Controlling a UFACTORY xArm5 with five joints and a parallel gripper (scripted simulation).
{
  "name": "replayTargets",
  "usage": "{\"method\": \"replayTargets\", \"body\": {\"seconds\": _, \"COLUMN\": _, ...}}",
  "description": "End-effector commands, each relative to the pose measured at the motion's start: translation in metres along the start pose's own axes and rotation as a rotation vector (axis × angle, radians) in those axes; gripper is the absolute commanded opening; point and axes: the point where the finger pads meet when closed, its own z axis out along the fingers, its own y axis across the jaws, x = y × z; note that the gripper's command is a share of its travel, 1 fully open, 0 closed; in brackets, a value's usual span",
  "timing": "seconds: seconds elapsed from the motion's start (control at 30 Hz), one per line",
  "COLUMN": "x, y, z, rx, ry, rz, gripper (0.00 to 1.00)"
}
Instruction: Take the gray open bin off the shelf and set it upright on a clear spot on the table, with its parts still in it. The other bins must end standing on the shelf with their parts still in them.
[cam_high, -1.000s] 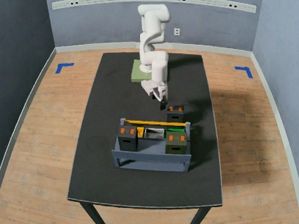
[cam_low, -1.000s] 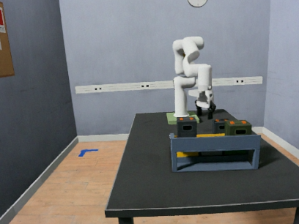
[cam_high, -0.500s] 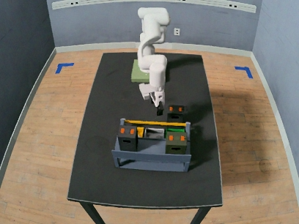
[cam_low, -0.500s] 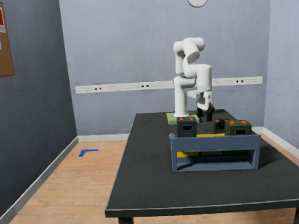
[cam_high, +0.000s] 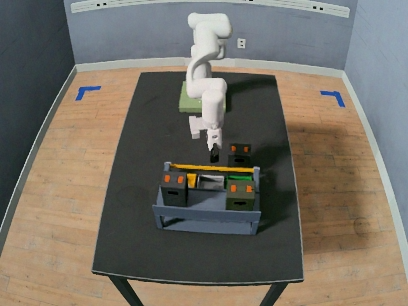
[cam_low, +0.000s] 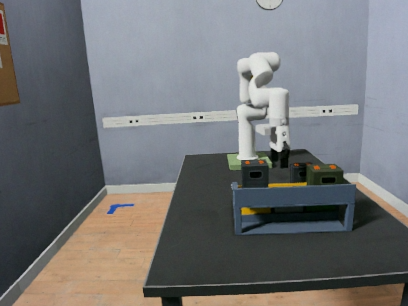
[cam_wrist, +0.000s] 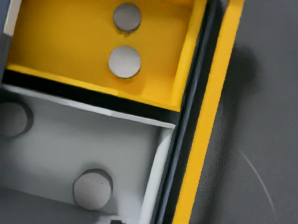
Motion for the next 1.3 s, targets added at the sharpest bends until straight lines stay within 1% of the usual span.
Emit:
{"method": "replayTargets", "body": {"seconds": 0.0, "x": 0.0002, "y": -0.0016, "z": -0.0023, "rx": 0.006, "ry": 0.002, "rz": 0.037, "gripper": 1.0}}
{"method": "replayTargets", "body": {"seconds": 0.6, "x": 0.0002, "y": -0.0016, "z": -0.0023, "rx": 0.011, "ry": 0.003, "rz": 0.224, "gripper": 1.0}}
{"method": "replayTargets", "body": {"seconds": 0.97, "x": 0.0002, "y": -0.0016, "z": -0.0023, "rx": 0.012, "ry": 0.003, "rz": 0.232, "gripper": 1.0}}
{"method": "replayTargets", "body": {"seconds": 1.0, "x": 0.0002, "y": -0.0016, "z": -0.0023, "rx": 0.011, "ry": -0.001, "rz": 0.232, "gripper": 0.48}}
{"method": "replayTargets", "body": {"seconds": 1.27, "x": 0.0002, "y": -0.0016, "z": -0.0023, "rx": 0.011, "ry": -0.001, "rz": 0.232, "gripper": 0.48}}
